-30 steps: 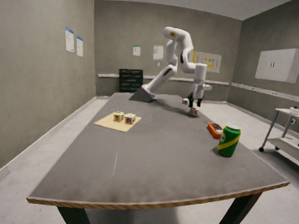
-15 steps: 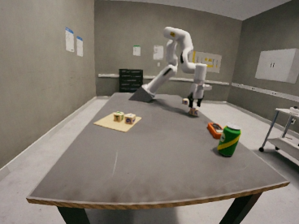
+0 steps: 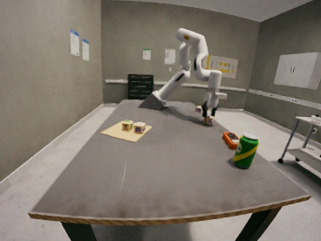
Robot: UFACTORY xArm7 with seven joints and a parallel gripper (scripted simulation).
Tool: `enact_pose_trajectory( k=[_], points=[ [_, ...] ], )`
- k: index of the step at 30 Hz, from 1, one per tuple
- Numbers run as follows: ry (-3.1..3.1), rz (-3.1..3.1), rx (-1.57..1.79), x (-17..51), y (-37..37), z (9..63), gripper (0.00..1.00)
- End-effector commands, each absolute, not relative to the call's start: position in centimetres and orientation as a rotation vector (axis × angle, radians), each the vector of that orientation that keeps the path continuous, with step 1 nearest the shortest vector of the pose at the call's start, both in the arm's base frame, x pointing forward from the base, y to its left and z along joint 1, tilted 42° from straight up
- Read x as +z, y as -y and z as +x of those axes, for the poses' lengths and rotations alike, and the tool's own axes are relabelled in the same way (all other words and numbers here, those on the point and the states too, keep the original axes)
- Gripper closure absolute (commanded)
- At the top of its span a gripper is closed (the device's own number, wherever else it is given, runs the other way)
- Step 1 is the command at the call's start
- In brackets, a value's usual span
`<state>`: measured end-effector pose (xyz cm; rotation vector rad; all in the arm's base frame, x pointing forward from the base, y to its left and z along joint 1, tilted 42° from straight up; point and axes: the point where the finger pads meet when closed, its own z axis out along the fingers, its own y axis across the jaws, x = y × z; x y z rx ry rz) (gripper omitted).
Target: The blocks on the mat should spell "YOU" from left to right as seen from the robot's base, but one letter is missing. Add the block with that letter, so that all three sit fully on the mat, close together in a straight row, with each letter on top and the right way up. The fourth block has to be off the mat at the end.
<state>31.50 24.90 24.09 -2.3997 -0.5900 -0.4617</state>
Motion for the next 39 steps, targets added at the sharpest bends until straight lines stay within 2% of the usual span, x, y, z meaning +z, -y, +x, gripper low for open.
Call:
enact_pose_trajectory(
  k=[1, 39],
  points=[
    [0.589, -2.398, -0.465, 23.3, -25.7, 31.8, 0.13],
    [0.589, -2.398, -0.465, 21.3, -27.4, 32.3, 0.13]
  ],
)
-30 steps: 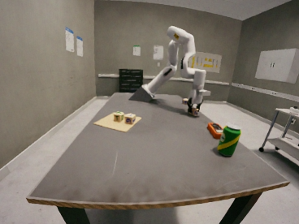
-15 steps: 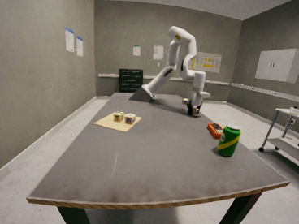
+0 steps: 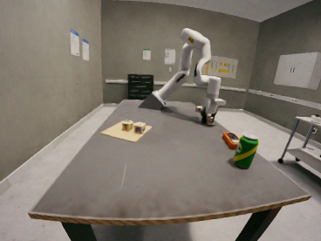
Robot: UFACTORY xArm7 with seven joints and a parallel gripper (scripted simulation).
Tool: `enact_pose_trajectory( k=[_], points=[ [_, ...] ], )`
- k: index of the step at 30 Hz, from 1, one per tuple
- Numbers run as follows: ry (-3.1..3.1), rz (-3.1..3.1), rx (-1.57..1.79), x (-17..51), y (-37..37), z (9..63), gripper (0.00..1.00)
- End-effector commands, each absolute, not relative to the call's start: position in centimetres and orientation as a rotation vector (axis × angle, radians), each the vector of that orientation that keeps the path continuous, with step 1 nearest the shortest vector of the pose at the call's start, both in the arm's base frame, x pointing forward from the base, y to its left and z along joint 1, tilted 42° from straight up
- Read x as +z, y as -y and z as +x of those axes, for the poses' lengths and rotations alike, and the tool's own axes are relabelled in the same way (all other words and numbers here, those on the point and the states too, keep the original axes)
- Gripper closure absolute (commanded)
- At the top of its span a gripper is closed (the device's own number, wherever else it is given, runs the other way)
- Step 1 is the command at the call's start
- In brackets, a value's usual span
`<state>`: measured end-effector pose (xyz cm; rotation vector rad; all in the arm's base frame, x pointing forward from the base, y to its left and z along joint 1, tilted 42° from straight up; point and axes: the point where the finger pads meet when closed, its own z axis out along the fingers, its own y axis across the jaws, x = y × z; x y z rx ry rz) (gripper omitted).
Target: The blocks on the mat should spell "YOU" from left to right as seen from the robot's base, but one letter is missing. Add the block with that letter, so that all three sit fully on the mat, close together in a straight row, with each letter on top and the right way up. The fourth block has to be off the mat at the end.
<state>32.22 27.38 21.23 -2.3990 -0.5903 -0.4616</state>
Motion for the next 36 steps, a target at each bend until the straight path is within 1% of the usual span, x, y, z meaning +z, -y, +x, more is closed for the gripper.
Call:
enact_pose_trajectory(
  k=[1, 14, 15, 31, 32, 36],
  points=[
    [0.589, -2.398, -0.465, 21.34, -27.37, 32.32, 0.13],
    [0.589, -2.398, -0.465, 21.34, -27.37, 32.32, 0.13],
    [0.589, -2.398, -0.465, 21.34, -27.37, 32.32, 0.35],
    [0.589, -2.398, -0.465, 21.34, -27.37, 32.32, 0.35],
    [0.589, -2.398, -0.465, 21.34, -27.37, 32.32, 0.56],
    [0.589, -2.398, -0.465, 21.34, -27.37, 32.32, 0.56]
  ],
)
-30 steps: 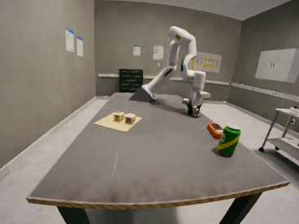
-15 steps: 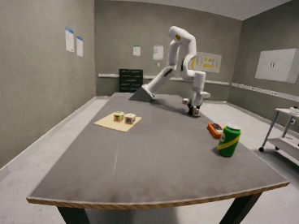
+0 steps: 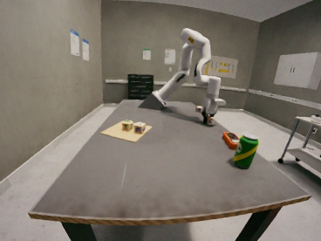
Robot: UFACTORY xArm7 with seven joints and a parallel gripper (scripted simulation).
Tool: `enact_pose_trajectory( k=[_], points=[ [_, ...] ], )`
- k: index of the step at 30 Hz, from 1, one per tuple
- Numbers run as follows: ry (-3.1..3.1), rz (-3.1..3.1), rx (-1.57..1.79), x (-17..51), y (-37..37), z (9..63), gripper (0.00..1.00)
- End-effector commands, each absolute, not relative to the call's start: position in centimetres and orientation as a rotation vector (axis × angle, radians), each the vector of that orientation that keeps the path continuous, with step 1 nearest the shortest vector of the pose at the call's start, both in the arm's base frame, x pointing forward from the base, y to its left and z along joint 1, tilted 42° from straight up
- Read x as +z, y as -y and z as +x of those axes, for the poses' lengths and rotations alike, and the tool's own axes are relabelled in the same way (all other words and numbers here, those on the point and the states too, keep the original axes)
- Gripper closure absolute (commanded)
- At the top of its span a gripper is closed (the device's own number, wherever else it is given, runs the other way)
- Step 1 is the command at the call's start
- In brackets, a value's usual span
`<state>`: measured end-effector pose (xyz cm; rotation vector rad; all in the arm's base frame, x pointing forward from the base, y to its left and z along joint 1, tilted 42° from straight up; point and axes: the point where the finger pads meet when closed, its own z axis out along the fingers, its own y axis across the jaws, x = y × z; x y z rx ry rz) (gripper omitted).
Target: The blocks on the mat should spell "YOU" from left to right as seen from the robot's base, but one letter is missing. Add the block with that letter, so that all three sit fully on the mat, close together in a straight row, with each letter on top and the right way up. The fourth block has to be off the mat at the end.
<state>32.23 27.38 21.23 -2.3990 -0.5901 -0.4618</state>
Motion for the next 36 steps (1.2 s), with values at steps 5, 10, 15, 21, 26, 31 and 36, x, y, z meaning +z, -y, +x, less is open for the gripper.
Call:
enact_pose_trajectory(
  k=[5, 10, 15, 21, 26, 31, 36],
  points=[
    [0.589, -2.398, -0.465, 21.34, -27.37, 32.32, 0.56],
    [0.589, -2.398, -0.465, 21.34, -27.37, 32.32, 0.56],
    [0.589, -2.398, -0.465, 21.34, -27.37, 32.32, 0.56],
    [0.589, -2.398, -0.465, 21.34, -27.37, 32.32, 0.56],
    [0.589, -2.398, -0.465, 21.34, -27.37, 32.32, 0.56],
    [0.589, -2.398, -0.465, 21.37, -27.35, 32.31, 0.56],
    [0.589, -2.398, -0.465, 21.72, -27.05, 32.23, 0.56]
  ],
)
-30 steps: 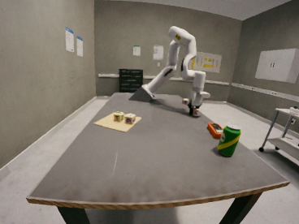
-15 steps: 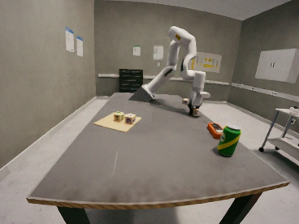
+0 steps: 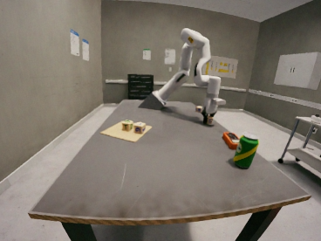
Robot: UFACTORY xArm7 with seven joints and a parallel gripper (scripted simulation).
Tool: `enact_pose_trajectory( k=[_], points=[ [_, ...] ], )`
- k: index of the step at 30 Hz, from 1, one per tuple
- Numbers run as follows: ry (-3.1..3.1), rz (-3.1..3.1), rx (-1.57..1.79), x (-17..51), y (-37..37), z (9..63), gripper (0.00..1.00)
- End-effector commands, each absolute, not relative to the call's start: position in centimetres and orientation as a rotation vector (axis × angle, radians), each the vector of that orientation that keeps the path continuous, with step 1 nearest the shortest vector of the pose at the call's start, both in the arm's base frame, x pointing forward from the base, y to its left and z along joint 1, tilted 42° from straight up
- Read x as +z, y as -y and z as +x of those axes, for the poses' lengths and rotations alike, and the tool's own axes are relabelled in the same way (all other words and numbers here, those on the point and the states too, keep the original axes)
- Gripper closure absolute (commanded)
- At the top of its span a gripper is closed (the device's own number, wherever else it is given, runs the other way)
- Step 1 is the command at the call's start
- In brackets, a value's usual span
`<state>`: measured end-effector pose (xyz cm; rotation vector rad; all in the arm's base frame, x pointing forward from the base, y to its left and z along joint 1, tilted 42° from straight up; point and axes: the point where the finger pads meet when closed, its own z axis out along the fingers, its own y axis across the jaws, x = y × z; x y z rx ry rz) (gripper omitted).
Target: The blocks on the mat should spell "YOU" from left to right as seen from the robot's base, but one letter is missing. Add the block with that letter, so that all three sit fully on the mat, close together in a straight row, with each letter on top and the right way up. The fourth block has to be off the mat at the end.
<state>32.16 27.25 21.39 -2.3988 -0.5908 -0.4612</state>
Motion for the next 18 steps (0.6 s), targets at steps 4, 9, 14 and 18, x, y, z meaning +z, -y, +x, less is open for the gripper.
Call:
enact_pose_trajectory(
  k=[4, 9, 14, 18],
  points=[
    [0.589, -2.398, -0.465, 23.1, -25.8, 31.9, 0.56],
    [0.589, -2.398, -0.465, 26.1, -23.3, 31.2, 0.56],
    [0.589, -2.398, -0.465, 28.3, -21.4, 30.6, 0.56],
    [0.589, -2.398, -0.465, 28.7, -21.1, 30.5, 0.56]
  ],
)
